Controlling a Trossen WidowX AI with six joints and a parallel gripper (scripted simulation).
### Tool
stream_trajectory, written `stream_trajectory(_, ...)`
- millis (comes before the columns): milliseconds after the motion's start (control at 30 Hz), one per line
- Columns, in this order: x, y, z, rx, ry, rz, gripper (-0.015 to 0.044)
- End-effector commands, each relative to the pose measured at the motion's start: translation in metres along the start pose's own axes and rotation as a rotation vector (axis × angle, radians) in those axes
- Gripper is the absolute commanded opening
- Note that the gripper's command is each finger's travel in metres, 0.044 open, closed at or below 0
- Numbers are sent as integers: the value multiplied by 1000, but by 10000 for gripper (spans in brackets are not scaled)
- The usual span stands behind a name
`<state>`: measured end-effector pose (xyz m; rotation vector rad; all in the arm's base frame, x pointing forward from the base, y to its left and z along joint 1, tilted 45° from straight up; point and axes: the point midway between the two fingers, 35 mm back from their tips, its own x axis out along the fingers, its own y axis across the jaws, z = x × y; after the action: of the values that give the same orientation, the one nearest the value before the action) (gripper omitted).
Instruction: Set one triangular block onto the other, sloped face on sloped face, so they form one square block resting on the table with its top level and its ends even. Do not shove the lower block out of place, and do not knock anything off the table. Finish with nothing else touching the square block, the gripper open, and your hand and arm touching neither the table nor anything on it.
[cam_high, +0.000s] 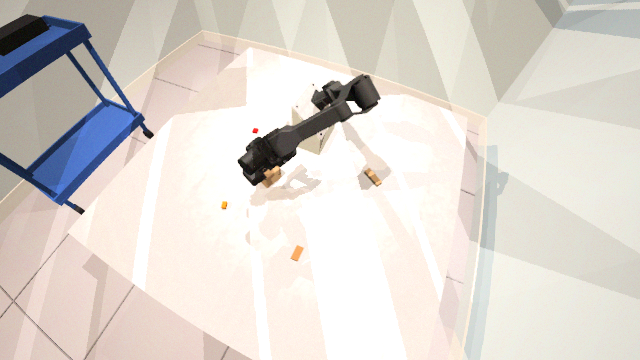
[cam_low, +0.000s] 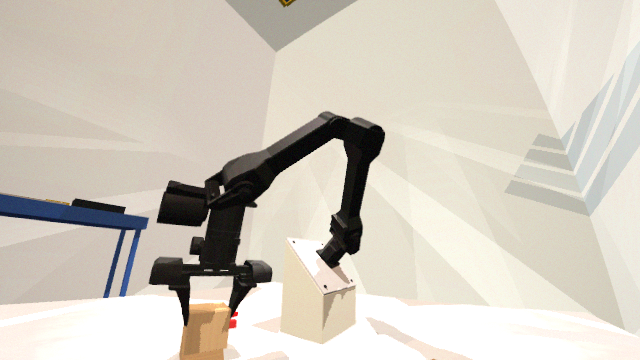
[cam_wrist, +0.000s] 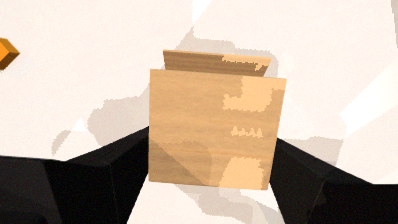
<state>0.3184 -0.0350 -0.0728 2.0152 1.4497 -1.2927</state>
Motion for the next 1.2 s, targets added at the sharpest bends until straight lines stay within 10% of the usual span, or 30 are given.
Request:
stream_trajectory(0,0,0,-1,4,6,1,0)
stream_trajectory(1167,19,-1,3,6,9,0,0)
